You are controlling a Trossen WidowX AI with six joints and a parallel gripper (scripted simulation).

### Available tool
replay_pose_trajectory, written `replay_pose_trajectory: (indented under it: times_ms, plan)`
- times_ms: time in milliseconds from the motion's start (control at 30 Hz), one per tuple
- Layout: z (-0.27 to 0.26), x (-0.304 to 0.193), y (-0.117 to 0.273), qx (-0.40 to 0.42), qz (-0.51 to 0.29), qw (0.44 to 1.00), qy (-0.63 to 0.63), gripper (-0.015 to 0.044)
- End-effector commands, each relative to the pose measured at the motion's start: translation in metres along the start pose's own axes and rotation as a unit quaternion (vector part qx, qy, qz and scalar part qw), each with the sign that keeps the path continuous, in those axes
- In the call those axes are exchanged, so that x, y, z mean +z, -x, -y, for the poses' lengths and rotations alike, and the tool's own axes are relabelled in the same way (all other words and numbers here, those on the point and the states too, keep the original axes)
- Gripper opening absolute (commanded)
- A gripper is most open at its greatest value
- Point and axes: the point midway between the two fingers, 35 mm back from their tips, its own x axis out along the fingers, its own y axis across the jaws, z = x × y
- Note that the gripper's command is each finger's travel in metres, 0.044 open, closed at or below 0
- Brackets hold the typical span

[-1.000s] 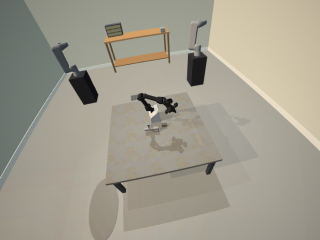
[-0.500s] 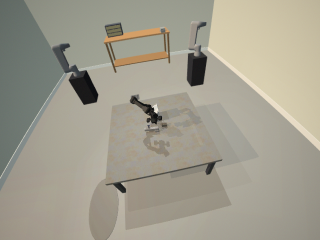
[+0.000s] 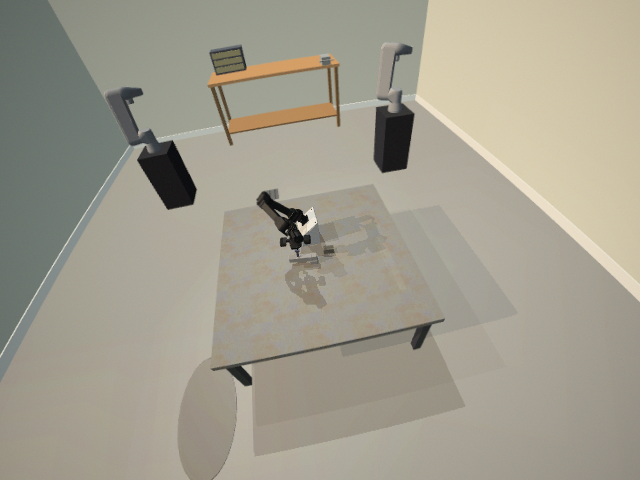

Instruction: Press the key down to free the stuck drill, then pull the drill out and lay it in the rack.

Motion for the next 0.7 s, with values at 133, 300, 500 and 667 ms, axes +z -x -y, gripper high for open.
replay_pose_trajectory:
  times_ms: [133,300,500,667]
  plan:
    - [0.004,-0.003,-0.01,-0.008,-0.004,1.0,0.008,0.0]
    - [0.007,-0.006,-0.016,-0.008,-0.004,1.0,0.009,0.0]
    - [0.007,-0.007,-0.016,-0.008,-0.004,1.0,0.009,0.0]
    - [0.006,-0.005,-0.016,-0.008,-0.004,1.0,0.009,0.0]
